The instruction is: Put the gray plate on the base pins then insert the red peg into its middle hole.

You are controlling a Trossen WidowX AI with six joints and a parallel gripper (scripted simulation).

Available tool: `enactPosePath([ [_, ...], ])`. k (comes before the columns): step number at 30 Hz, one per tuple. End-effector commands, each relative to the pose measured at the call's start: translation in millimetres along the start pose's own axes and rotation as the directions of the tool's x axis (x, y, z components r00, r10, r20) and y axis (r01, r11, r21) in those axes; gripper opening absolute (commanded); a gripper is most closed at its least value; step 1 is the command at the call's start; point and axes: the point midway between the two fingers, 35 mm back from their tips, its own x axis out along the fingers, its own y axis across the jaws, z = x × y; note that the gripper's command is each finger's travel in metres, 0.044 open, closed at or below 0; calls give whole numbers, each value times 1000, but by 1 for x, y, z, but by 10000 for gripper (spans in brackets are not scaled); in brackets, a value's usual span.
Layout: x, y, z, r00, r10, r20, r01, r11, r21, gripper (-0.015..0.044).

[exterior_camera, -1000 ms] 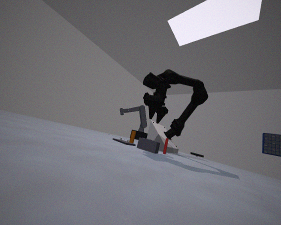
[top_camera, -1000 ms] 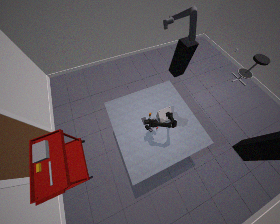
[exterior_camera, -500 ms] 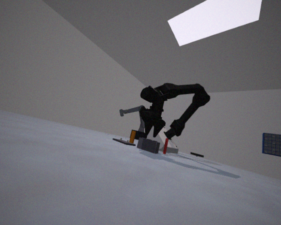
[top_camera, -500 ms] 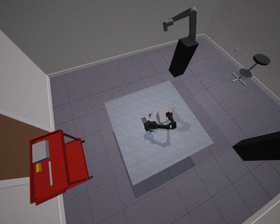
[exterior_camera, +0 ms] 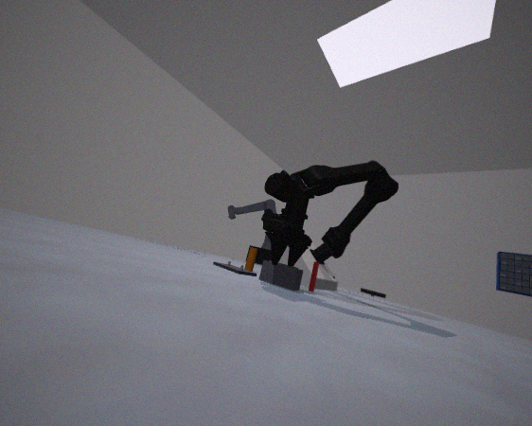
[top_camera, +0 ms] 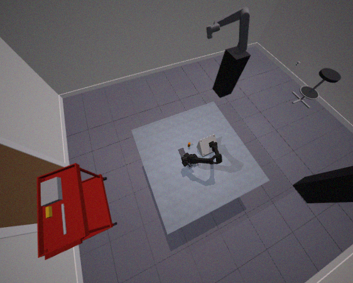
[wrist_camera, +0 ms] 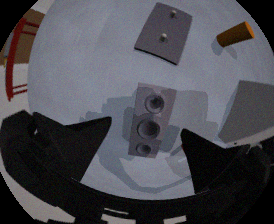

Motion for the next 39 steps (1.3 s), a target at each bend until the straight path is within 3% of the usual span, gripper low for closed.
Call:
enactPosePath([
  [1, 7, -1, 0, 1000, -1, -5, 1, 1000, 6, 440],
  [22, 38, -2, -1, 1000, -1, -8, 1, 1000, 6, 440],
  [32, 38, -2, -1, 1000, -1, -8, 1, 1000, 6, 177],
  [39, 38, -2, -1, 1000, -1, -8, 1, 1000, 6, 131],
])
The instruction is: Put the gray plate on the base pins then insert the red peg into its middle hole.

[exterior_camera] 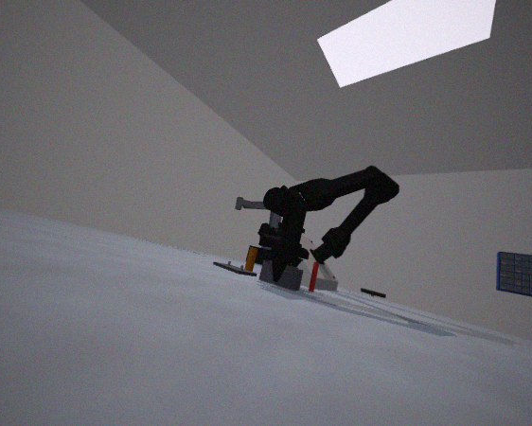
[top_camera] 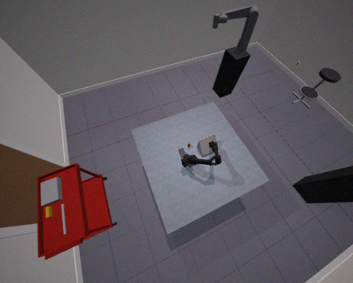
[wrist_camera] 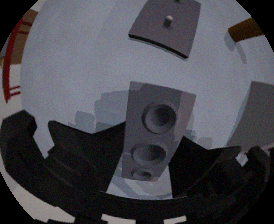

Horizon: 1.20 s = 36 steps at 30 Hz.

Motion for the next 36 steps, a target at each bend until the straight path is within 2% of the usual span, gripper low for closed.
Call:
enactPosePath([
  [1, 0, 0, 0, 1000, 1, -4, -1, 1000, 3, 124],
  [6, -6, 1, -1, 1000, -3, -4, 3, 1000, 3, 0],
  [36, -96, 10, -3, 1000, -3, 4, 3, 1000, 3, 0],
])
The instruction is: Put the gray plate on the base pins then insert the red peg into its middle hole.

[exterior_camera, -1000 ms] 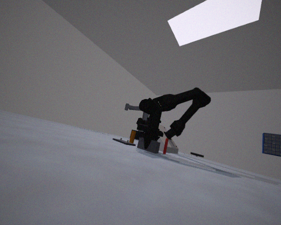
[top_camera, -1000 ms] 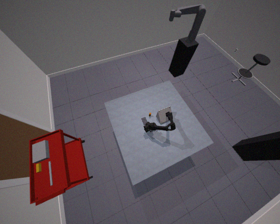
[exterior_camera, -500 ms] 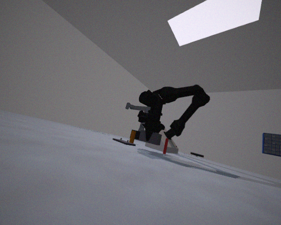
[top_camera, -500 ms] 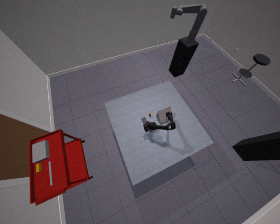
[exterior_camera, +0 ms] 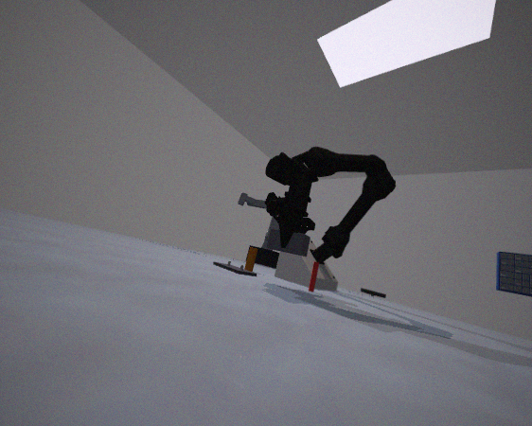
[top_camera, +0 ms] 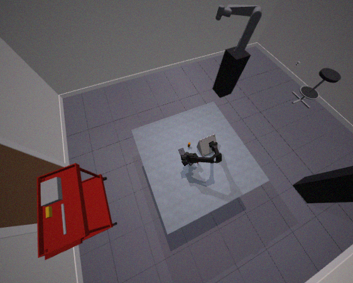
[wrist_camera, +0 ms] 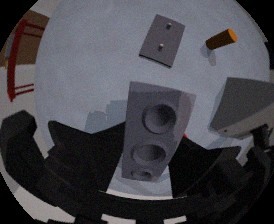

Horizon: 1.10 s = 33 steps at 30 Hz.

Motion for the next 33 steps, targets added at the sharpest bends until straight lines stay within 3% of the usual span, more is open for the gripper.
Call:
enactPosePath([
  [1, -16, 1, -1, 1000, 10, 8, -10, 1000, -6, 0],
  [14, -51, -3, -5, 1000, 13, 5, -13, 1000, -6, 0],
  [33, -30, 2, 44, 1000, 14, 8, -14, 998, 55, 0],
])
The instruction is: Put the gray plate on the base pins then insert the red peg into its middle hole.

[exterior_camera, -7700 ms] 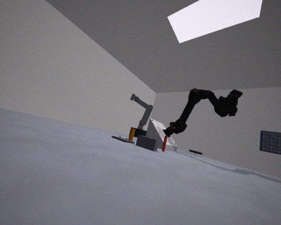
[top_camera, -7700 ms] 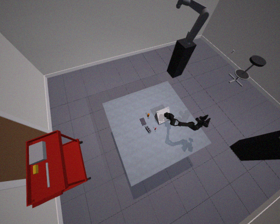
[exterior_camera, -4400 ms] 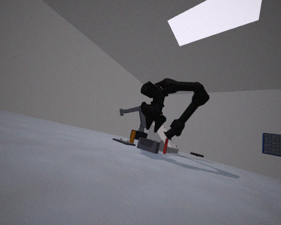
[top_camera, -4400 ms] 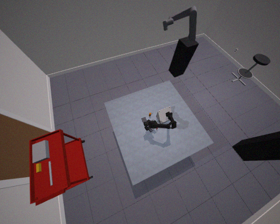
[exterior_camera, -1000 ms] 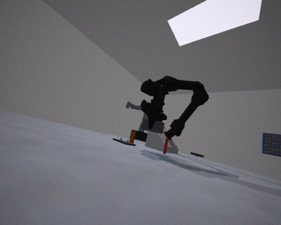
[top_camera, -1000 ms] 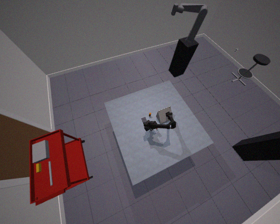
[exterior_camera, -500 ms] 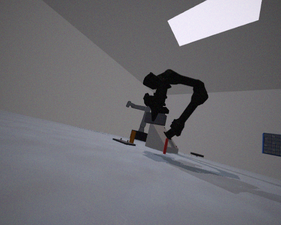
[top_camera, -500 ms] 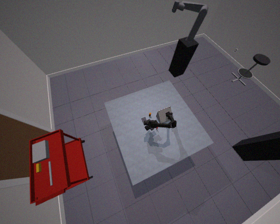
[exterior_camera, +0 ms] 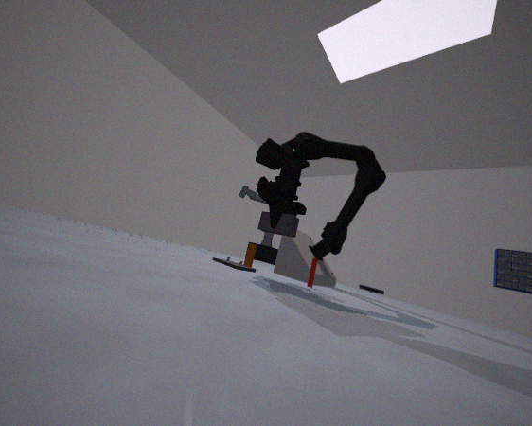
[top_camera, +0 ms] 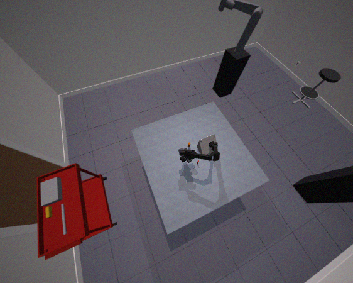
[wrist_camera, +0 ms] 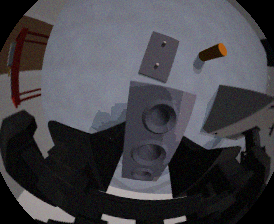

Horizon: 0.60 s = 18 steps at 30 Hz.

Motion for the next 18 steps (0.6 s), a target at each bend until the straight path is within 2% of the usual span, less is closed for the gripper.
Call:
enactPosePath([
  [1, 4, 0, 14, 1000, 1, 4, -1, 1000, 22, 0],
  [18, 28, -1, 64, 1000, 1, 6, -2, 997, 83, 0],
])
